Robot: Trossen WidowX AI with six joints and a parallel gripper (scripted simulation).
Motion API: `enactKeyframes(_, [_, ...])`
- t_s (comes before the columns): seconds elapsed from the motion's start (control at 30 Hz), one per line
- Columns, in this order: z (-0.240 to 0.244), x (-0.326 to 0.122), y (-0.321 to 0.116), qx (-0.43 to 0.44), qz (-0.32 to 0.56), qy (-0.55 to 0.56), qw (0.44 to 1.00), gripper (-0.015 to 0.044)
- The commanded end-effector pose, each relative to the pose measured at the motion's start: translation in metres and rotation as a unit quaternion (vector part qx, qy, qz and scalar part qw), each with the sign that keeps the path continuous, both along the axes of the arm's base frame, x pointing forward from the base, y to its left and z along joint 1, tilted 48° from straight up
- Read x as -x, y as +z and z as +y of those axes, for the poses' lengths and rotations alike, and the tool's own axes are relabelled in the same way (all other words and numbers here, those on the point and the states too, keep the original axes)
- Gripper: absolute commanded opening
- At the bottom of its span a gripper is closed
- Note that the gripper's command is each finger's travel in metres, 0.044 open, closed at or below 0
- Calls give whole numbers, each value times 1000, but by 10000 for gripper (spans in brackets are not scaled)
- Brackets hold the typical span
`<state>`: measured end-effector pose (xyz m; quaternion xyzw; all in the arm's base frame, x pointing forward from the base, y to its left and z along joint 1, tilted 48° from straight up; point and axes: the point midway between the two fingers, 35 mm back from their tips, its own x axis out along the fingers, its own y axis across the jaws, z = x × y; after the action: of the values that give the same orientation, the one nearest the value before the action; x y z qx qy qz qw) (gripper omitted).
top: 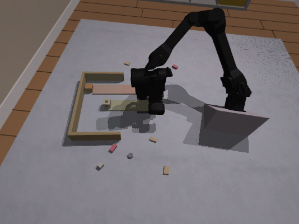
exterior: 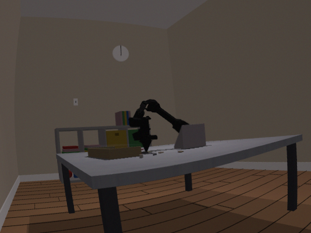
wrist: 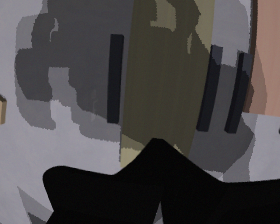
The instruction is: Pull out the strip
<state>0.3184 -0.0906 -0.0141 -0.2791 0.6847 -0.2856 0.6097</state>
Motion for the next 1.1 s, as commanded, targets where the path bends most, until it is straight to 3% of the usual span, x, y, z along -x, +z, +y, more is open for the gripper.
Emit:
enactKeyframes(0.0, [-2, 12, -2, 0, 7, -5, 1000, 0])
enactKeyframes(1.07, [0, 60, 3, 0, 9, -5, 1000, 0])
